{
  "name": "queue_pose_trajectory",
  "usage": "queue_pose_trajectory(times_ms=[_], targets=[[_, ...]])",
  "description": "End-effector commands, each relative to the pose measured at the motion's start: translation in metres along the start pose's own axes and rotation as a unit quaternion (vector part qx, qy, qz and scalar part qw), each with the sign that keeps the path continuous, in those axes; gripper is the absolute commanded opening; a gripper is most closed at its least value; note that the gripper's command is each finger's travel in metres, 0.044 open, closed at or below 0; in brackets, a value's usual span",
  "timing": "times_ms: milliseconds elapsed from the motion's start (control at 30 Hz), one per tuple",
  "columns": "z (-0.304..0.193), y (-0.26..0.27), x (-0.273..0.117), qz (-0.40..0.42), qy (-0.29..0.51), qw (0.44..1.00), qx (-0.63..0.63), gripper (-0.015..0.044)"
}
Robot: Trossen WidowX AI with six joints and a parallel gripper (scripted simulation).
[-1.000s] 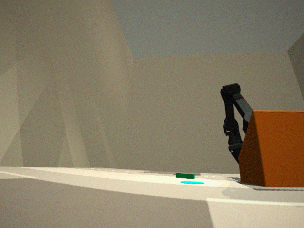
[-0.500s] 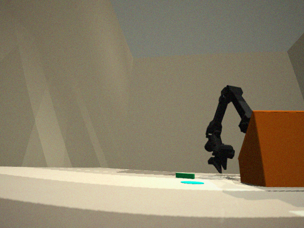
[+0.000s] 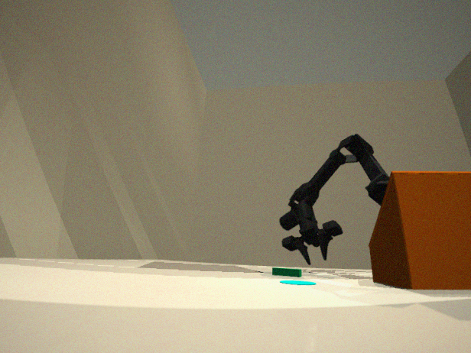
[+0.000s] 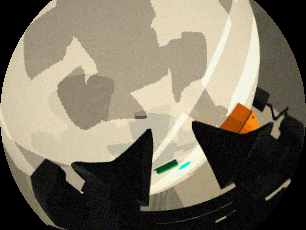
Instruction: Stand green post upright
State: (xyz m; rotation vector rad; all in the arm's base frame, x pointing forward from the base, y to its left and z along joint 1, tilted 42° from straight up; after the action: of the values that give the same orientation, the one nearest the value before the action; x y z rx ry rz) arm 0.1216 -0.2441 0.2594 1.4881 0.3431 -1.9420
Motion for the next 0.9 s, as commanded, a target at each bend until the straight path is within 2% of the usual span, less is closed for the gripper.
queue_pose_trajectory(times_ms=[0, 200, 433, 633, 867], targets=[[-0.034, 0.004, 0.001, -0.009, -0.014, 0.993, -0.113, 0.0233], [-0.084, 0.004, -0.004, -0.008, -0.041, 0.961, -0.274, 0.0233], [-0.140, -0.008, -0.012, -0.002, -0.080, 0.889, -0.450, 0.0233], [-0.185, -0.027, -0.020, 0.007, -0.121, 0.801, -0.586, 0.0233], [-0.231, -0.059, -0.030, 0.019, -0.176, 0.670, -0.721, 0.0233]])
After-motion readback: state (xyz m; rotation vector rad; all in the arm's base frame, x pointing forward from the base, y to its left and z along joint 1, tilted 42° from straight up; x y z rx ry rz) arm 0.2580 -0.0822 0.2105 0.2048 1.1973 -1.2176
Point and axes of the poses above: the point midway between the two fingers, 35 mm back from their tips, its own x axis out along the fingers, its own y axis across the jaws, z = x × y, the point moved 10 cm from there along -x, back along the fingers, and after that the axes turned 6 degrees about x, right-handed, at the moved point
